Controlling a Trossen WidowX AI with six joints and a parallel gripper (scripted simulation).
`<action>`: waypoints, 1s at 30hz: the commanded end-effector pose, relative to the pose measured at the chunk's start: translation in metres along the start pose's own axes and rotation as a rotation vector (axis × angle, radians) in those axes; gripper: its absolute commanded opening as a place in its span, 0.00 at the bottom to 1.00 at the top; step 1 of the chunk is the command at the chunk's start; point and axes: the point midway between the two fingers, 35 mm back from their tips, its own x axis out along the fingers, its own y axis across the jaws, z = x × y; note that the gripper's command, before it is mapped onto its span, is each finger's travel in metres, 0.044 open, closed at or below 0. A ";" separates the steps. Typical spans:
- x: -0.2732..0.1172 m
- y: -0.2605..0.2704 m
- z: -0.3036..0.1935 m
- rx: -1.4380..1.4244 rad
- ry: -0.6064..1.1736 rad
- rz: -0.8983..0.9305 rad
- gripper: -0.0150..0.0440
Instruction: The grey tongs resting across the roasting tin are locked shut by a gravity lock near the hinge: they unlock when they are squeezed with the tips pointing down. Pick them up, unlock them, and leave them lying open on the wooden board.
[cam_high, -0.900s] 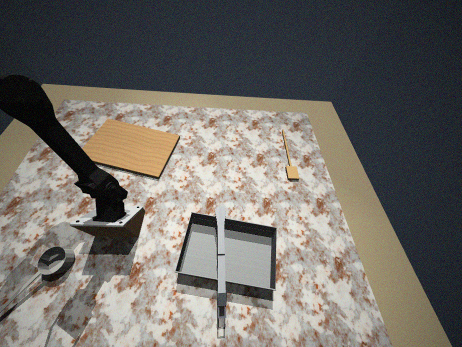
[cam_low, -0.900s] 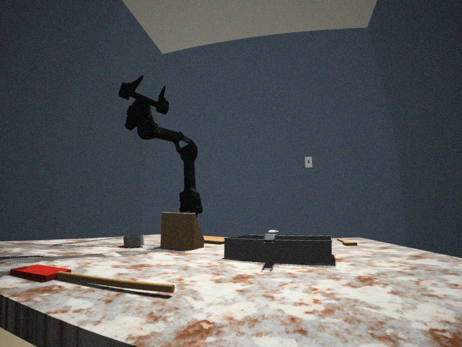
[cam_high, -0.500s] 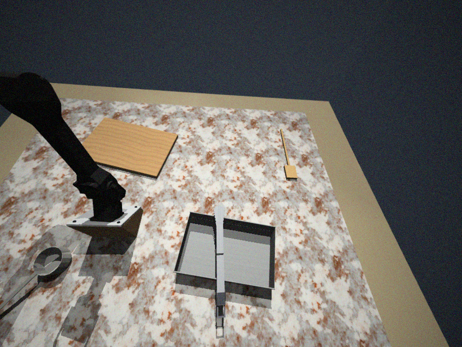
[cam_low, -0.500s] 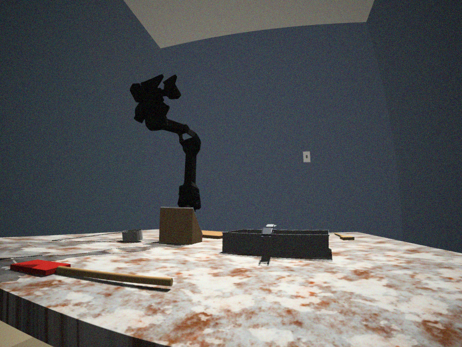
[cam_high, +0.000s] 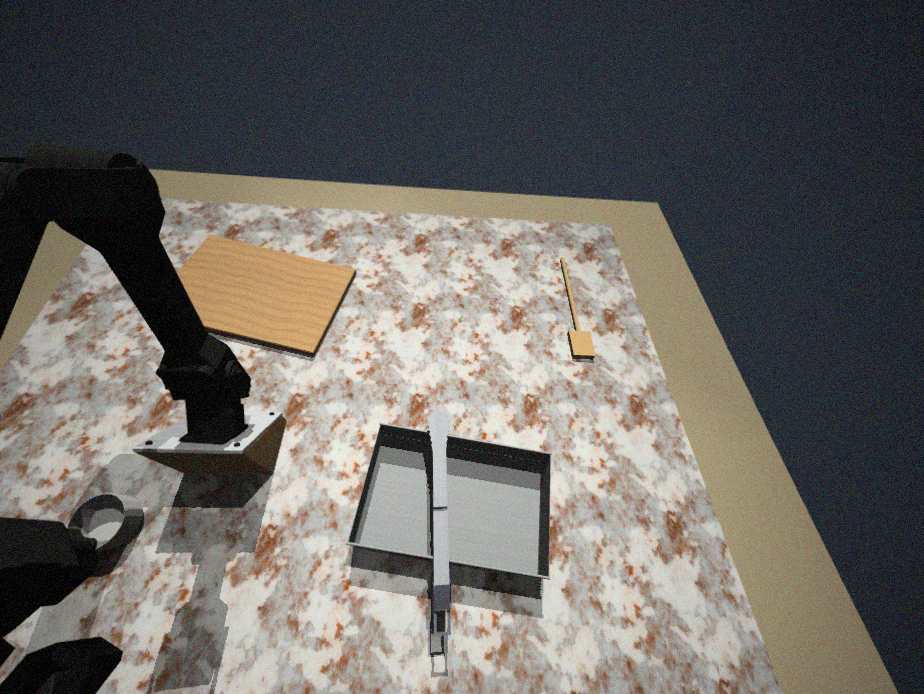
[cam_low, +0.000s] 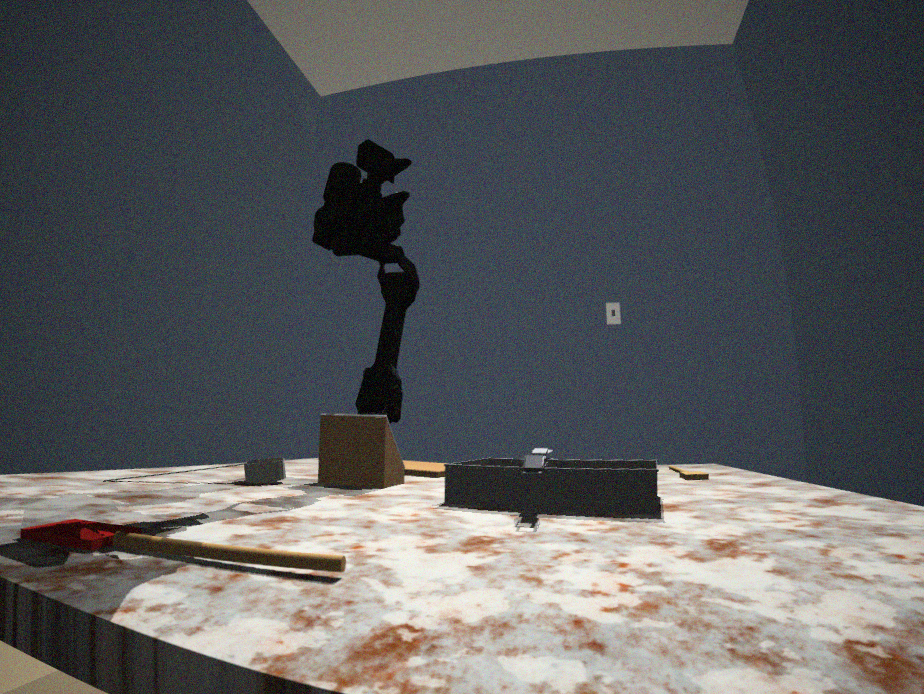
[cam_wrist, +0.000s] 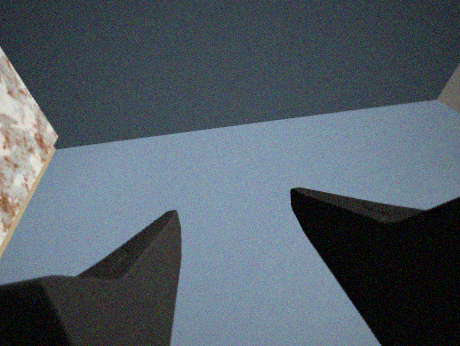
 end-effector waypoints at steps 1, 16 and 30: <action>0.044 0.050 0.031 0.531 -0.002 0.165 0.69; 0.097 0.155 0.103 1.510 0.269 0.487 0.69; 0.101 0.259 0.168 2.275 0.919 0.580 0.69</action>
